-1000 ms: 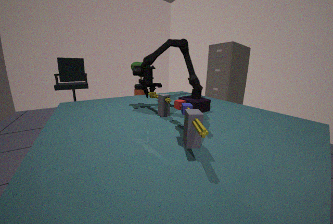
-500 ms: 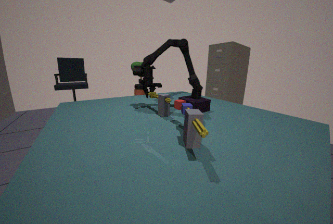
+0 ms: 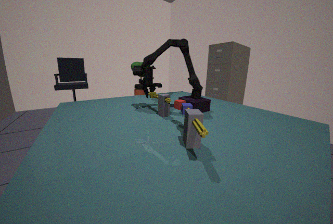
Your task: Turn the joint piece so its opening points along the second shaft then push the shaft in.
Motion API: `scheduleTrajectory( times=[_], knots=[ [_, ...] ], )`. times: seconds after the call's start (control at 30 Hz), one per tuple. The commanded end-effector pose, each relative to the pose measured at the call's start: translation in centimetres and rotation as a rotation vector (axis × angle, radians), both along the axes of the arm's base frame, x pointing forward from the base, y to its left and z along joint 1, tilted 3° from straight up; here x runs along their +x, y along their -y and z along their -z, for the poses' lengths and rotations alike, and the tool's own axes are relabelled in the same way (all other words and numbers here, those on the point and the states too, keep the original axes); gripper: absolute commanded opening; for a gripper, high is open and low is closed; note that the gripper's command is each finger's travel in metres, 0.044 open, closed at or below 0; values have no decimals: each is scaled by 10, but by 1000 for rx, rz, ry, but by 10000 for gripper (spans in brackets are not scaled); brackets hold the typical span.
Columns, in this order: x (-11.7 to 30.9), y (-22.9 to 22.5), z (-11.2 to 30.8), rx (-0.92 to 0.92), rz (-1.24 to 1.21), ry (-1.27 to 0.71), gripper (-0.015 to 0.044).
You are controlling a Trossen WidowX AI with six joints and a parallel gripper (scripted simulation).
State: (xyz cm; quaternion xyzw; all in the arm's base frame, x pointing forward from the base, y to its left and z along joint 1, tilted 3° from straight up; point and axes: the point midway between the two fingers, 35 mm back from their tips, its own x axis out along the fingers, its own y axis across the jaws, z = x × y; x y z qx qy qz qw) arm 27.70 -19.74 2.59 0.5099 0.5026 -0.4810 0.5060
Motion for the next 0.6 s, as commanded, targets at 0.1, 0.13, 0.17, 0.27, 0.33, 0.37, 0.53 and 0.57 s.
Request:
scheduleTrajectory(
  times=[0.1, 0.13, 0.17, 0.27, 0.33, 0.37, 0.53, 0.57],
  knots=[
    [0, -9, 1, 1, 1, 6, 0],
    [0, -10, 1, 2, 1, 6, 0],
    [0, -12, 1, 2, 1, 7, 0],
    [0, -16, 1, 2, 1, 8, 0],
    [0, -19, 1, 3, 1, 9, 0],
    [0, -20, 1, 3, 1, 9, 0],
    [0, -27, 1, 3, 1, 10, 0],
    [0, -29, 1, 4, 1, 10, 0]
  ],
)
